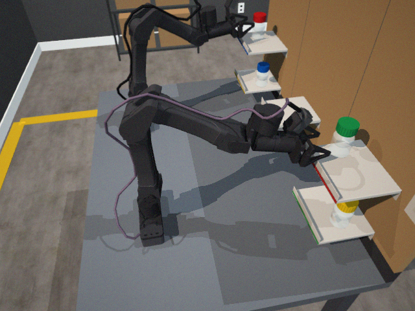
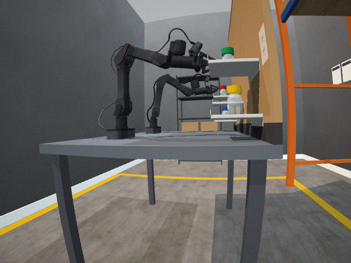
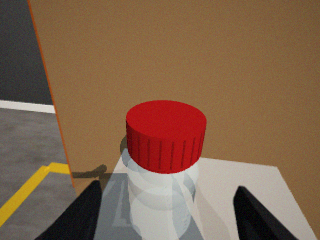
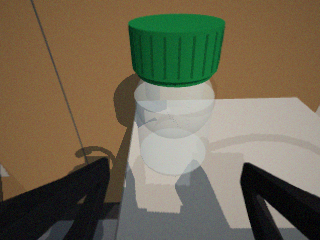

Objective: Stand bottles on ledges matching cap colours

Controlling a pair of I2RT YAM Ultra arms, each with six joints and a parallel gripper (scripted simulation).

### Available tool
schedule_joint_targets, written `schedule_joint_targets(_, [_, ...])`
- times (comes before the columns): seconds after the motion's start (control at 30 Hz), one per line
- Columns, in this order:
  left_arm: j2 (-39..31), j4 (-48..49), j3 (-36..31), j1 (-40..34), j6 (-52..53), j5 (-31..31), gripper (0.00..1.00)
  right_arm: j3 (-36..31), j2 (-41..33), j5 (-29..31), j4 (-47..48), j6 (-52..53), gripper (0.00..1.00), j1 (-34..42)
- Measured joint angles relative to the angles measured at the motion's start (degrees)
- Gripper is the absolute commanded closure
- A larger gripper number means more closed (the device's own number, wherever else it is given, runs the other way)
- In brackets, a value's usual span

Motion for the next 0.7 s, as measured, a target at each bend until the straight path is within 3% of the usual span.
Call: schedule_joint_targets(0.7, [2.14,0.68,4.28,0.09,0.00,-0.04,0.19,0.85,1.73,0.13,2.80,0.04,0.19,0.09])
